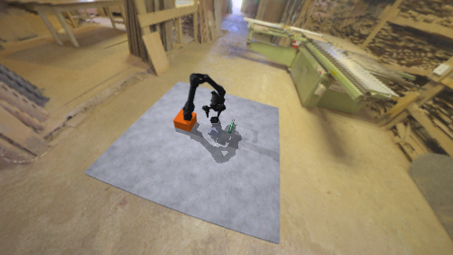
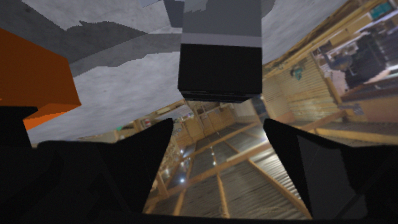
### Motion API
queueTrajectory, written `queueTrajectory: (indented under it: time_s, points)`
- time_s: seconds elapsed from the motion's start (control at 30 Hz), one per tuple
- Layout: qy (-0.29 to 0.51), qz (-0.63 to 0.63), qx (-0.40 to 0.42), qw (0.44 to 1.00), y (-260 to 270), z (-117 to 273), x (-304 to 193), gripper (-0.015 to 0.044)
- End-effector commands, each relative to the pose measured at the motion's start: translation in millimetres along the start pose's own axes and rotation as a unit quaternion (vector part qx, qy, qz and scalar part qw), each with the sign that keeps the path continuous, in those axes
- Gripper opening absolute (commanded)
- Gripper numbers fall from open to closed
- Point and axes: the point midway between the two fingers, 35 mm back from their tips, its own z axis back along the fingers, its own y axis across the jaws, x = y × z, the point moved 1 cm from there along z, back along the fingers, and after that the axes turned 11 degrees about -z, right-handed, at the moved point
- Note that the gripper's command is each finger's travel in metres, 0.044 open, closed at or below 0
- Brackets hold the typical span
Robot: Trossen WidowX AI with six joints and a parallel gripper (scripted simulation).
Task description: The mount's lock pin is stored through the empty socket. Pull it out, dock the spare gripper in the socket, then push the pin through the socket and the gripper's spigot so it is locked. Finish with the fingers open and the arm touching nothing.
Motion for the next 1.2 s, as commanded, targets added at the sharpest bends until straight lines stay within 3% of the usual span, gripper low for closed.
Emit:
queueTrajectory:
  time_s: [0.0,1.17]
  points:
    - [-0.006,0.000,0.001,1.000,-1,2,-6,0.0440]
    - [-0.081,0.001,-0.016,0.997,-23,16,-45,0.0440]
